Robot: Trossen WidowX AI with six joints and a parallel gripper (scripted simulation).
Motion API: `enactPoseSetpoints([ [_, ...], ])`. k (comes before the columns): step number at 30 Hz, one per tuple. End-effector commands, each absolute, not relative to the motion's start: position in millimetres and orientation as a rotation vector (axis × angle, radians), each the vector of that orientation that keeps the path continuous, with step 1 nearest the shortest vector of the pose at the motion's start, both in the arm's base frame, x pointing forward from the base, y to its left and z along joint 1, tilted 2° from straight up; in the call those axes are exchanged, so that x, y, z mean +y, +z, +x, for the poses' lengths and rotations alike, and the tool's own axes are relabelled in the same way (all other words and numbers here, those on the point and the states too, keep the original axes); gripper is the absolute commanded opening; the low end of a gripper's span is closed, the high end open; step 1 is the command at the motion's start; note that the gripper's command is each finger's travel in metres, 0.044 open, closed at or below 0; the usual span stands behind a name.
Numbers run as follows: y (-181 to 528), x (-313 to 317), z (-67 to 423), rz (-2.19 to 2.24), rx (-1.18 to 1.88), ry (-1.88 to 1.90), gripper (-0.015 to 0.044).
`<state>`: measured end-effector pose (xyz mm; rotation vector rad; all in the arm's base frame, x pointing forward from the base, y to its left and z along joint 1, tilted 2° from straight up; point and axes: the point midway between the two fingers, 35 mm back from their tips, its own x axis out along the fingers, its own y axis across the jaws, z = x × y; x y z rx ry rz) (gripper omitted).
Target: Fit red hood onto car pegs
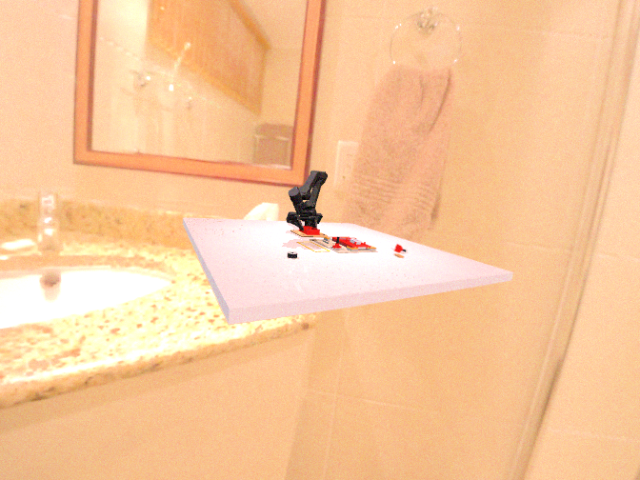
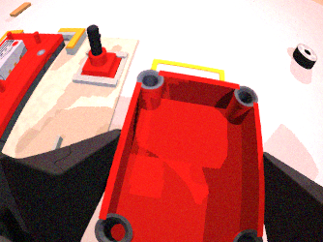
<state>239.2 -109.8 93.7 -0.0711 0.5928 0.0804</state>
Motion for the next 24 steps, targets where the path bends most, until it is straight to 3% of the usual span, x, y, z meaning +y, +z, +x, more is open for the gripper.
enactPoseSetpoints([
  [1,108.5,-108.6,237.8,-0.075,0.589,0.075,0.0000],
  [24,107.9,-108.1,237.6,0.347,0.595,-0.054,0.0000],
])
